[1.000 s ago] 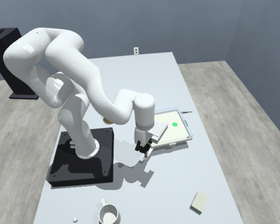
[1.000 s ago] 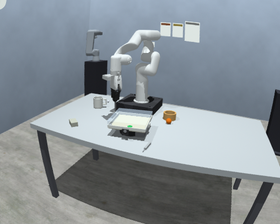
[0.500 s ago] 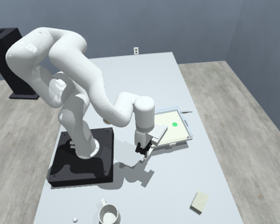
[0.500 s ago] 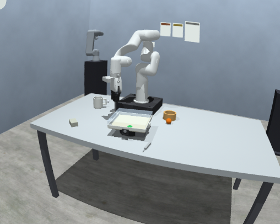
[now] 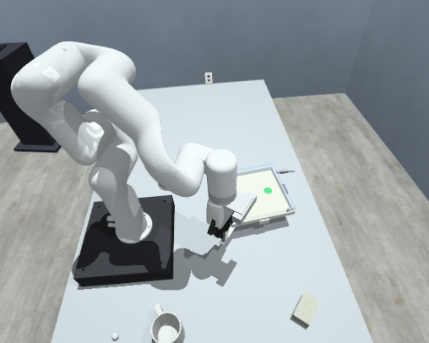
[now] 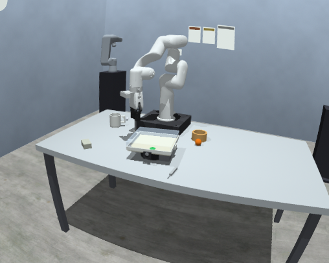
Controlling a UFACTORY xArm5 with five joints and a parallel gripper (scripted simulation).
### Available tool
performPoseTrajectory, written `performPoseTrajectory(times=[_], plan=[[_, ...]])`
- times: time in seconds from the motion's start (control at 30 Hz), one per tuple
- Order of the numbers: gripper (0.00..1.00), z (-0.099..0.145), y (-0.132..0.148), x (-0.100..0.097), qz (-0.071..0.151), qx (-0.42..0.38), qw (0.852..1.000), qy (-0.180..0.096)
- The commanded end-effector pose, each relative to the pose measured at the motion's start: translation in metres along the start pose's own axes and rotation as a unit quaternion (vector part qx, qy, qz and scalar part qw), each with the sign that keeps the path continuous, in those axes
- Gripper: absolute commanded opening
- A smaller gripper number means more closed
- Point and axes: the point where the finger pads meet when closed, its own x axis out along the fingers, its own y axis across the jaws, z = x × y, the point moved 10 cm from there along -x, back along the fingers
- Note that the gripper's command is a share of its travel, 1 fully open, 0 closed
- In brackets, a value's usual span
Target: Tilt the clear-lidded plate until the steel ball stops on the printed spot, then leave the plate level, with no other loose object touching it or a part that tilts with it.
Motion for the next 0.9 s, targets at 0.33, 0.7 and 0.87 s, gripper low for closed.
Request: performPoseTrajectory(times=[0.33, 0.7, 0.87], plan=[[0.62, -0.0008, -0.0003, -0.0003, -0.001, 0.000, 1.000, 0.002], [0.00, -0.0008, -0.0003, -0.0003, -0.001, 0.000, 1.000, 0.002], [0.00, -0.0008, -0.0003, -0.0003, -0.001, 0.000, 1.000, 0.002]])
